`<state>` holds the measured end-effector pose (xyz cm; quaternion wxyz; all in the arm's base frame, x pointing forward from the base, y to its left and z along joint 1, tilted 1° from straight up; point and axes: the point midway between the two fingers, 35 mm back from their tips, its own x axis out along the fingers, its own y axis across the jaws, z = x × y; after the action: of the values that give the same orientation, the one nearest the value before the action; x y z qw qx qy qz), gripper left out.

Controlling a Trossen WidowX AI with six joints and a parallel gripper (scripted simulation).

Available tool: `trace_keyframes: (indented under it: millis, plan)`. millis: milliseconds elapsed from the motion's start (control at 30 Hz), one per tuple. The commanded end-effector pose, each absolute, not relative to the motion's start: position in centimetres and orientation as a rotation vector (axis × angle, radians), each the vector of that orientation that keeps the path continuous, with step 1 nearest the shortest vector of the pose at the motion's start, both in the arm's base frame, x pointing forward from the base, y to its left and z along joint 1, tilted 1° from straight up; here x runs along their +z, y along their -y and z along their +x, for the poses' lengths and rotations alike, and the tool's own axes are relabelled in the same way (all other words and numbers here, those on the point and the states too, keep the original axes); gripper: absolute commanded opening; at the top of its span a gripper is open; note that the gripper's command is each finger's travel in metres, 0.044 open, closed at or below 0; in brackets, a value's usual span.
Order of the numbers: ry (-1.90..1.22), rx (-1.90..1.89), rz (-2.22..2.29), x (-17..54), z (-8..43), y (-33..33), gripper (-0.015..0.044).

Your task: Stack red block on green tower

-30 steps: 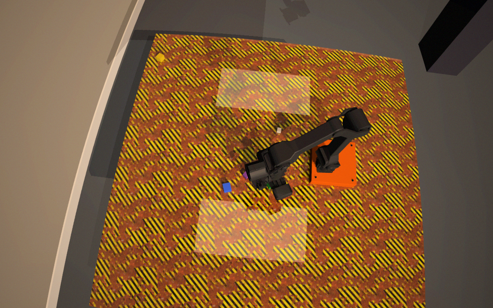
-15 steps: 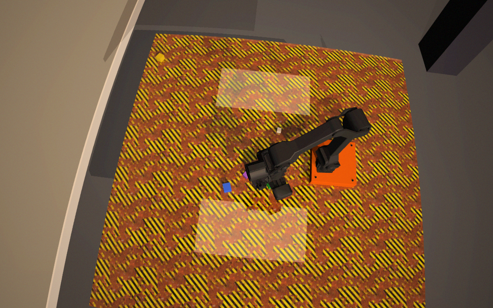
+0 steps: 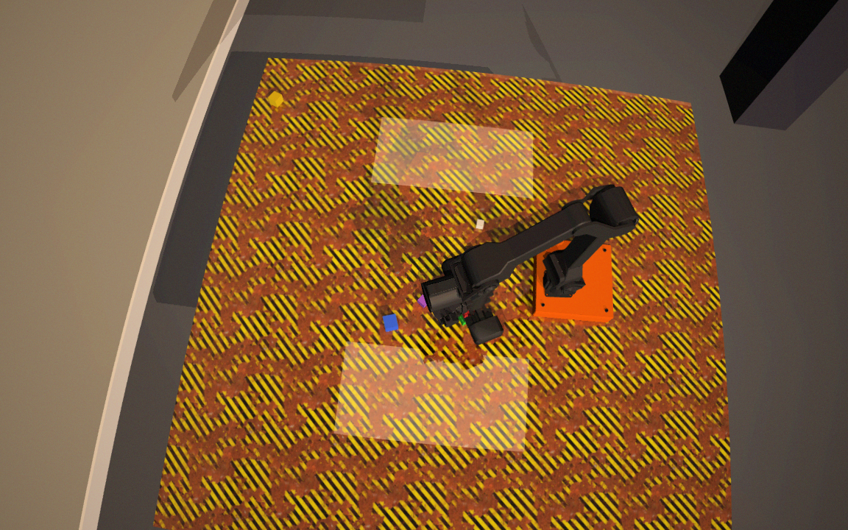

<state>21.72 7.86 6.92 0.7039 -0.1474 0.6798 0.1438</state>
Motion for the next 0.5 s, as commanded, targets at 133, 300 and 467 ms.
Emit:
trace_keyframes:
  millis: [133, 300, 467]
  plan:
    - [-1.511, 0.319, -0.328, 6.88, 21.76, -7.86, 0.042]
    - [-1.511, 0.319, -0.328, 6.88, 21.76, -7.86, 0.044]
    - [-1.511, 0.319, -0.328, 6.88, 21.76, -7.86, 0.044]
